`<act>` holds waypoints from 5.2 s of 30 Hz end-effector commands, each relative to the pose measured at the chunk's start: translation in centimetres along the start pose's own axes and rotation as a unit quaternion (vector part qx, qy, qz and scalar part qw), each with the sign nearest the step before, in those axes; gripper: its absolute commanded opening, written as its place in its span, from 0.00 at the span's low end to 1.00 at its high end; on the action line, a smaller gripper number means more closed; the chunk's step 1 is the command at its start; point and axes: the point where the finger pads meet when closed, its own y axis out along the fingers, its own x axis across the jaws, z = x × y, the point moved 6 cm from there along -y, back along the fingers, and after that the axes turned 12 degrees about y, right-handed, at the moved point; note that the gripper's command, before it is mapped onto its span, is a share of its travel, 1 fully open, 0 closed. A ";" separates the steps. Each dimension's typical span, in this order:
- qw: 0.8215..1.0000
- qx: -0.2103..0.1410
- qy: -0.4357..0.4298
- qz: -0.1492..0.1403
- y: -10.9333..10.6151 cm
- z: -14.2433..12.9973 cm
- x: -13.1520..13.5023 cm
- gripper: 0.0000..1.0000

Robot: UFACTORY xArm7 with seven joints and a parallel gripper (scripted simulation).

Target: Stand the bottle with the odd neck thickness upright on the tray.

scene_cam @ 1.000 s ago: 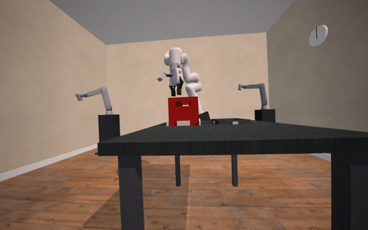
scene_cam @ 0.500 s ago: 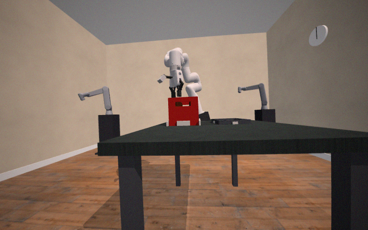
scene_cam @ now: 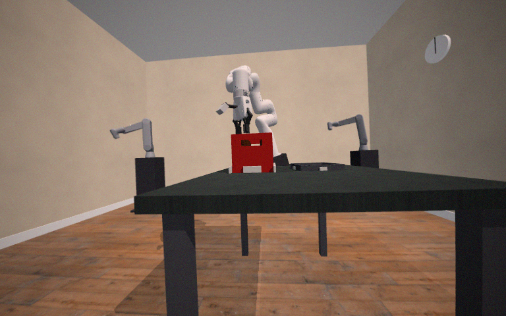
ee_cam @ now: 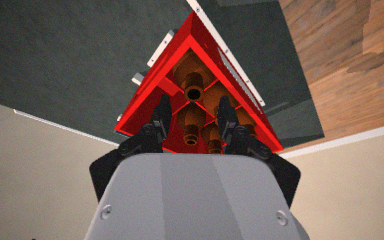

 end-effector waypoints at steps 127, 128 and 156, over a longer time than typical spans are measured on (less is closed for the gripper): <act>1.000 0.001 0.000 0.002 3.9 0.1 -0.2 0.00; 1.000 0.001 0.000 0.002 3.9 0.1 -0.2 0.00; 1.000 0.001 0.000 0.002 3.9 0.1 -0.2 0.00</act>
